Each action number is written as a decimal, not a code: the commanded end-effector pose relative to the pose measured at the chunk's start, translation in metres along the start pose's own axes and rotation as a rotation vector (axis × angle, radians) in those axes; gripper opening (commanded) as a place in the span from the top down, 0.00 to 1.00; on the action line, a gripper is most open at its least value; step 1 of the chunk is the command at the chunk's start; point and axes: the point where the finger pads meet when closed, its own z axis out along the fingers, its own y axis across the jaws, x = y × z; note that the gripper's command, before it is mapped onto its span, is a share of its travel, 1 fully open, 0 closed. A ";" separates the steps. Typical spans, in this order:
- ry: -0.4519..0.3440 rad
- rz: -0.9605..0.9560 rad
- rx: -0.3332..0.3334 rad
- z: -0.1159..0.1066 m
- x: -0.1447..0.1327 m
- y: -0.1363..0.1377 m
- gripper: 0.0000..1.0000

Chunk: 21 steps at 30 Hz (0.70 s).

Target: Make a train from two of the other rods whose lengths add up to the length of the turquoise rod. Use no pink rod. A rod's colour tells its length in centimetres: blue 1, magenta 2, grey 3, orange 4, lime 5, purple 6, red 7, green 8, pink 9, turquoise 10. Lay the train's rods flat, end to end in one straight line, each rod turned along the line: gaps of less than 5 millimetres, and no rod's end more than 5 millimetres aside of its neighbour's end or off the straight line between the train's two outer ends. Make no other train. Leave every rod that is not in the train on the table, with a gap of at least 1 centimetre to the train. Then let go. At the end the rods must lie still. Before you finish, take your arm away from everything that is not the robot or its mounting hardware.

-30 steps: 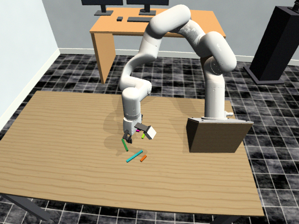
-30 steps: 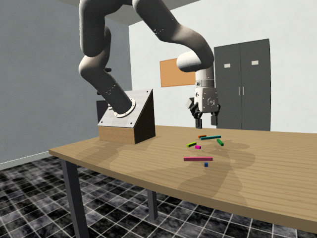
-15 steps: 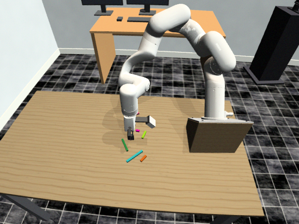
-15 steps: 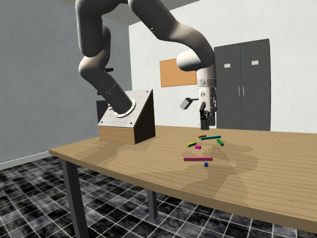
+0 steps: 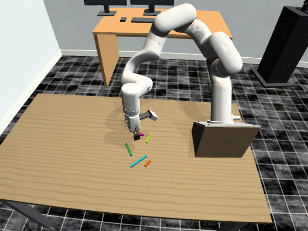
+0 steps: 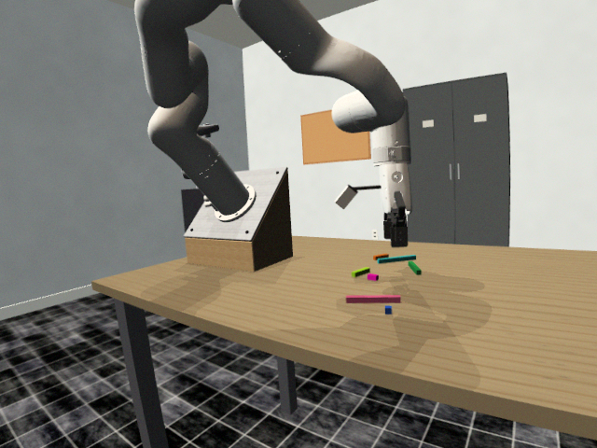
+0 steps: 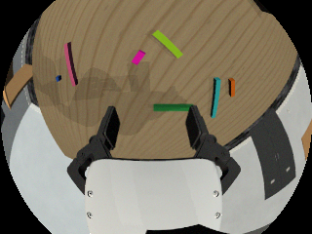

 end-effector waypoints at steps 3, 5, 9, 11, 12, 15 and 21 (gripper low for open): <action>0.005 -0.210 -0.011 -0.001 -0.001 -0.012 0.00; 0.005 -0.271 -0.011 -0.001 -0.001 -0.015 0.00; 0.004 -0.394 -0.012 -0.001 -0.001 -0.022 0.00; 0.004 -0.457 -0.012 -0.001 -0.001 -0.026 0.00; 0.004 -0.488 -0.012 -0.001 -0.001 -0.028 0.00; 0.003 -0.583 -0.012 -0.001 0.000 -0.033 0.00; 0.002 -0.761 -0.012 -0.001 0.001 -0.044 0.00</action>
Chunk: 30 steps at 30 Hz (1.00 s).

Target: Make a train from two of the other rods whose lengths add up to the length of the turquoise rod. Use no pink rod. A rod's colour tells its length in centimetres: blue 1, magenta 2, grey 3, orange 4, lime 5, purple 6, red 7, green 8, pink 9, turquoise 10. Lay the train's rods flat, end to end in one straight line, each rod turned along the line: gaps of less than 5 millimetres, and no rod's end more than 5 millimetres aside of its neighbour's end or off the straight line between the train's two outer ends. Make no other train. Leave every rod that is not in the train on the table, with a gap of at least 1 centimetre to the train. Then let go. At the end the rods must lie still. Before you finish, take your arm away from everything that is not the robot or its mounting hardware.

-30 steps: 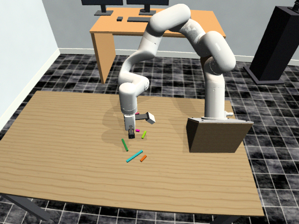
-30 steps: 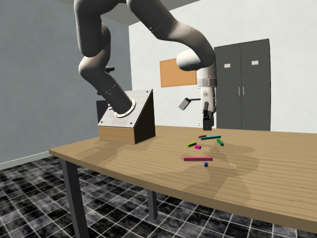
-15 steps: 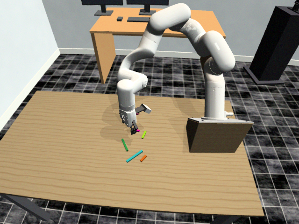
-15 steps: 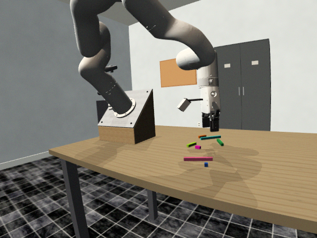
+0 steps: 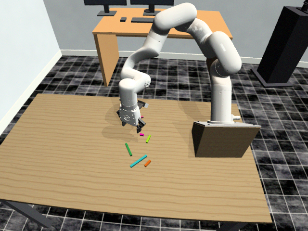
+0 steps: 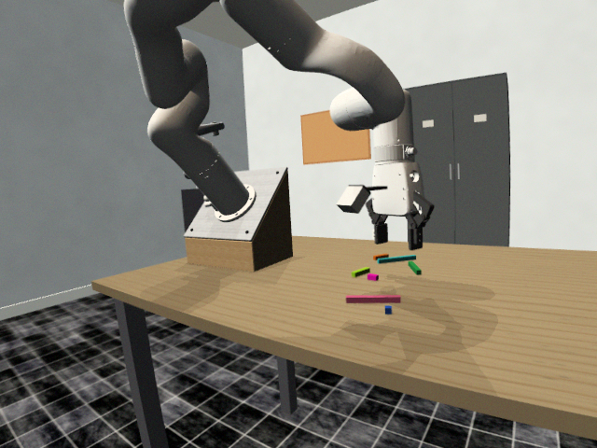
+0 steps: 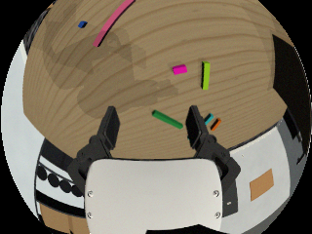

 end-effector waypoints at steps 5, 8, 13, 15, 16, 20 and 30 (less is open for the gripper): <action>-0.002 -0.288 -0.011 -0.001 0.010 -0.013 0.00; -0.002 -0.383 -0.011 -0.001 0.014 -0.017 0.00; -0.002 -0.540 -0.011 0.000 0.020 -0.024 0.00; -0.002 -0.540 -0.011 0.000 0.020 -0.024 0.00; -0.002 -0.600 -0.011 0.000 0.023 -0.027 0.00; -0.002 -0.734 -0.010 0.000 0.028 -0.032 0.00; 0.000 -1.050 -0.011 0.001 0.042 -0.045 0.00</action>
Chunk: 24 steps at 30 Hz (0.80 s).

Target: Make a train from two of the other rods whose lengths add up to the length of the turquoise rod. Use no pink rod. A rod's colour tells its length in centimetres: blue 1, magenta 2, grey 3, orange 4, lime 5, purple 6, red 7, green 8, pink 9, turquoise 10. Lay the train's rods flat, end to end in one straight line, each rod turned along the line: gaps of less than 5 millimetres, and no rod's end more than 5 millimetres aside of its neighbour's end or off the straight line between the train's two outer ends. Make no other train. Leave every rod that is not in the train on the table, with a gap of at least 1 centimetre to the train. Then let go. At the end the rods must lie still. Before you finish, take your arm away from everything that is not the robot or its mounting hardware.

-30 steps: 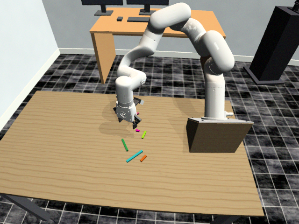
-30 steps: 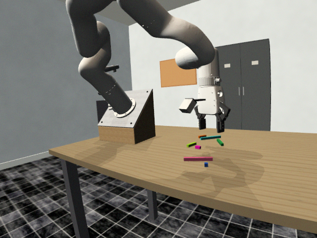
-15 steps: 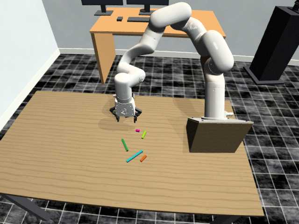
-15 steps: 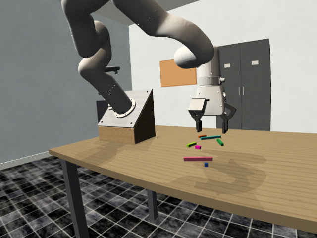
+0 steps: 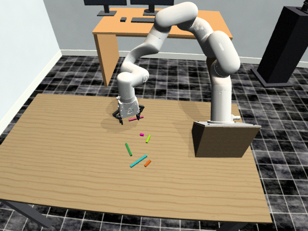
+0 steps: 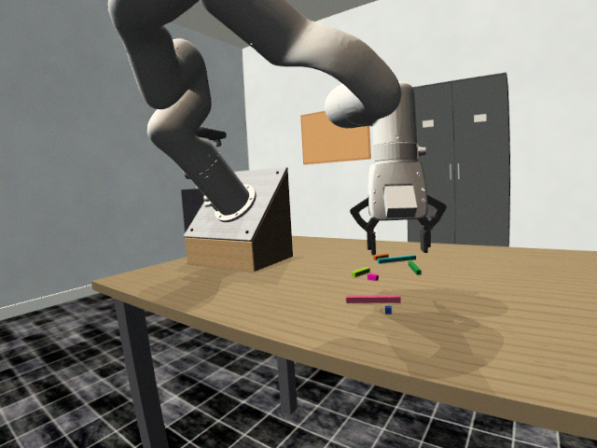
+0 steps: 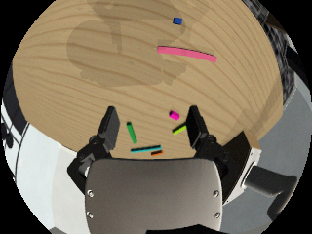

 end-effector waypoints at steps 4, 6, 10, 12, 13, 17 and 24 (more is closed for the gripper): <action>-0.010 -0.192 -0.005 -0.001 0.011 0.001 0.00; -0.010 -0.238 -0.005 -0.001 0.014 0.001 0.00; -0.010 -0.297 -0.005 0.000 0.018 0.002 0.00; -0.009 -0.313 -0.005 0.000 0.019 0.002 0.00; -0.009 -0.318 -0.005 0.000 0.019 0.002 0.00; -0.009 -0.325 -0.005 0.000 0.019 0.002 0.00; -0.009 -0.325 -0.005 0.000 0.019 0.002 0.00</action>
